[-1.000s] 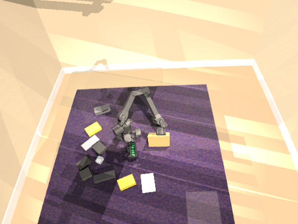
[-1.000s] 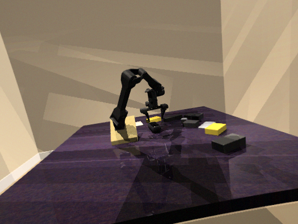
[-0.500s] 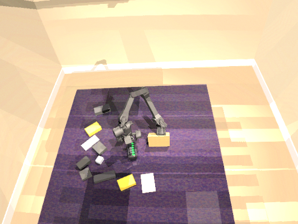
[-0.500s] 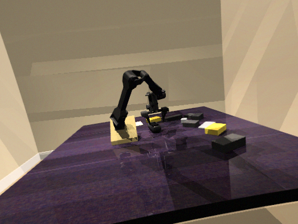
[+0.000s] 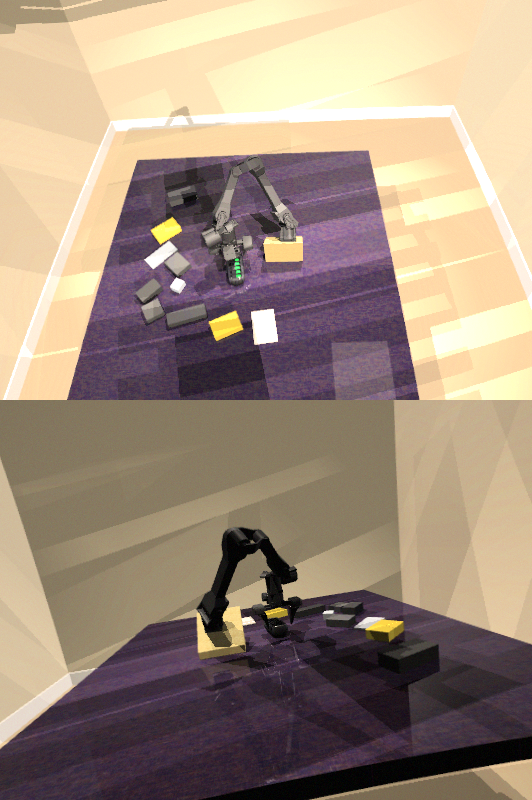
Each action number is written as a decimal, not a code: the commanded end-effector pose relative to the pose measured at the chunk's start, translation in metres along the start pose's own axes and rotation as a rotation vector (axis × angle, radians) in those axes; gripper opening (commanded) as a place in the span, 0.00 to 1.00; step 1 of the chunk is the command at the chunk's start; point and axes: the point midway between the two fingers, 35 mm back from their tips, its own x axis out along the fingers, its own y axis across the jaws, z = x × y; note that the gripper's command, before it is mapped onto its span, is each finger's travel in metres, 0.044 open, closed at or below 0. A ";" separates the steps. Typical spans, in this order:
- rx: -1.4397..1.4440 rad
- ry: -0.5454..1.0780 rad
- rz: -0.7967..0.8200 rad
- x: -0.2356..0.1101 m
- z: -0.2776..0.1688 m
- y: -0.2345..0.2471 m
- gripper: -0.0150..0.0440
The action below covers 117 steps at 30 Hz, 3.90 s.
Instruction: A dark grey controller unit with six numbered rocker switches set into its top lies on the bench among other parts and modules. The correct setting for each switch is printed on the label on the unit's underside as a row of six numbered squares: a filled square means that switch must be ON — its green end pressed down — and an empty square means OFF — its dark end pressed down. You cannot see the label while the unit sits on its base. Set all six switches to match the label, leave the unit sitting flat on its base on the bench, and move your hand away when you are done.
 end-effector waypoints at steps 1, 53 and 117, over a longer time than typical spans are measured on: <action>-0.014 0.009 0.014 0.008 0.000 0.005 1.00; -0.013 0.009 0.013 0.008 0.004 -0.015 0.25; -0.012 0.006 0.012 -0.041 0.009 -0.038 1.00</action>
